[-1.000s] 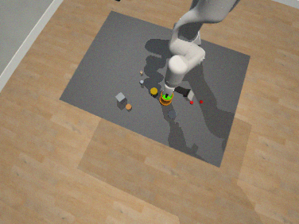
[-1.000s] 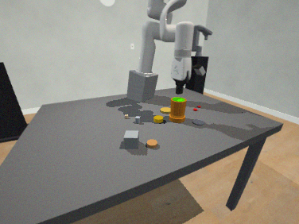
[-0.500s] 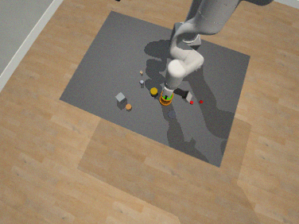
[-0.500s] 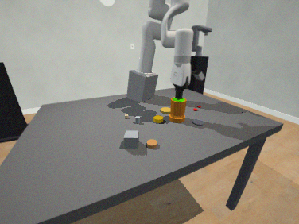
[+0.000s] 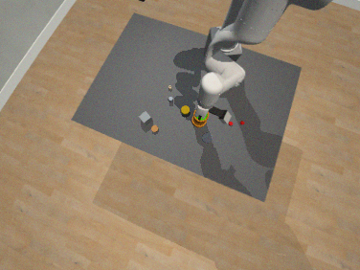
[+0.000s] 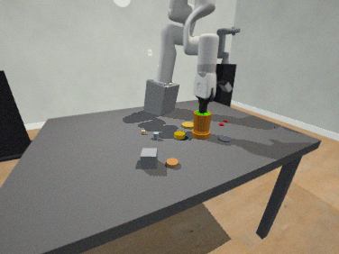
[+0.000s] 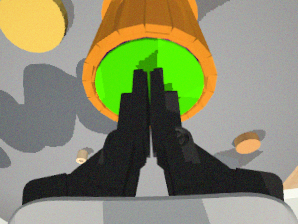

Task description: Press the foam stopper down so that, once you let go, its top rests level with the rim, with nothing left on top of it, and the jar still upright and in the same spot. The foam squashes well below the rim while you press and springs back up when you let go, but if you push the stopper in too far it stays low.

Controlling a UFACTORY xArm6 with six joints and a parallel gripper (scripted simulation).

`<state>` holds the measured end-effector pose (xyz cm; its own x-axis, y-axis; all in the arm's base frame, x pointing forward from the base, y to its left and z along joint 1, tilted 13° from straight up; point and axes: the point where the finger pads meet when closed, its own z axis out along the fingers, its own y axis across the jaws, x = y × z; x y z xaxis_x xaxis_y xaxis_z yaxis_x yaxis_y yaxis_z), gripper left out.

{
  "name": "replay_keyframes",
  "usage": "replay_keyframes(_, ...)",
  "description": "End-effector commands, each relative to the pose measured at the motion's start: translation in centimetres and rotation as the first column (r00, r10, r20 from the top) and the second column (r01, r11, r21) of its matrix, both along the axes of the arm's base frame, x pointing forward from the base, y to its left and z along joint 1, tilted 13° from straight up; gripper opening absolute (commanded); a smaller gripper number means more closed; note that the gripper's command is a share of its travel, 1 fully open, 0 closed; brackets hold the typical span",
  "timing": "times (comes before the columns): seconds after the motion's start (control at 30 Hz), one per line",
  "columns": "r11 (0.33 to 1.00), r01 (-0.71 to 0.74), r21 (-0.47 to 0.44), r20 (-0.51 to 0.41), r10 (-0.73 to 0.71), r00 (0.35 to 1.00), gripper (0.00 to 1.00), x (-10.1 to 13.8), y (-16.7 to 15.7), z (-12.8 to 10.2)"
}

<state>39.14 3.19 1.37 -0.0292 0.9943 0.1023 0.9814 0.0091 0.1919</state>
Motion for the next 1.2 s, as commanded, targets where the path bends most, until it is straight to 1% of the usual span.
replay_keyframes(0.0,1.000,0.000,0.000,0.003,0.000,1.000,0.00,0.1,0.0,0.0)
replay_keyframes(1.17,1.000,0.000,0.000,0.003,0.000,1.000,0.00,0.4,0.2,-1.5)
